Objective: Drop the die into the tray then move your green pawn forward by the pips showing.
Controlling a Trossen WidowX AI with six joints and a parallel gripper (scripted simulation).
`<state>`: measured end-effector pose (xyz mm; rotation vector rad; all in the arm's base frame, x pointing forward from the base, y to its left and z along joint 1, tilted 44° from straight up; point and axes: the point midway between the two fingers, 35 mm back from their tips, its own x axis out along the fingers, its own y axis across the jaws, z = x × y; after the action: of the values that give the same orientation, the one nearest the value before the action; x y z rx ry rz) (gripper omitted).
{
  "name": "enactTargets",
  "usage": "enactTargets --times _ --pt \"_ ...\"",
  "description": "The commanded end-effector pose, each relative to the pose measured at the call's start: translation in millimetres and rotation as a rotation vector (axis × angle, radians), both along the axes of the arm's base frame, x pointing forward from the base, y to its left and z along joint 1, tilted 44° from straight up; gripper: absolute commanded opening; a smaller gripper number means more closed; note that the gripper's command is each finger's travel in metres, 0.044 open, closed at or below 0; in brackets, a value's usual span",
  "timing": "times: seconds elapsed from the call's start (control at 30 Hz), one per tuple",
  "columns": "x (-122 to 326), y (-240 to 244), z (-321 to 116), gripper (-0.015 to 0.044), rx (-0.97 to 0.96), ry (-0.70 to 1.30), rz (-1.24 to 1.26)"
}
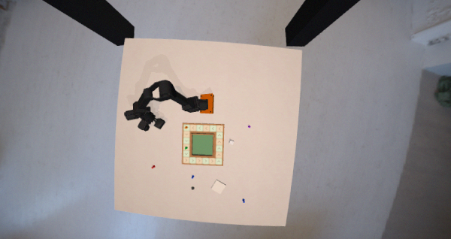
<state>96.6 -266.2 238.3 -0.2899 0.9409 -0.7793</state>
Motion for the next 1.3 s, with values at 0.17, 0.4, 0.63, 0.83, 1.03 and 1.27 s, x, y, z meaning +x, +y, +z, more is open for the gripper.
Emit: enactTargets --times 0.17,0.4,0.63,0.83,1.03,1.27 --pt "98 15 -20 0.0275 0.179 -0.084 0.111" --pt "179 60 -60 0.0275 0.385 -0.057 0.113" --pt "222 118 -109 0.0275 0.507 0.045 0.048" --pt "248 197 -162 0.0275 0.609 0.164 0.011" --pt "248 249 -203 0.0275 0.584 0.278 -0.076" --pt "247 257 -209 0.0275 0.574 0.296 -0.086"
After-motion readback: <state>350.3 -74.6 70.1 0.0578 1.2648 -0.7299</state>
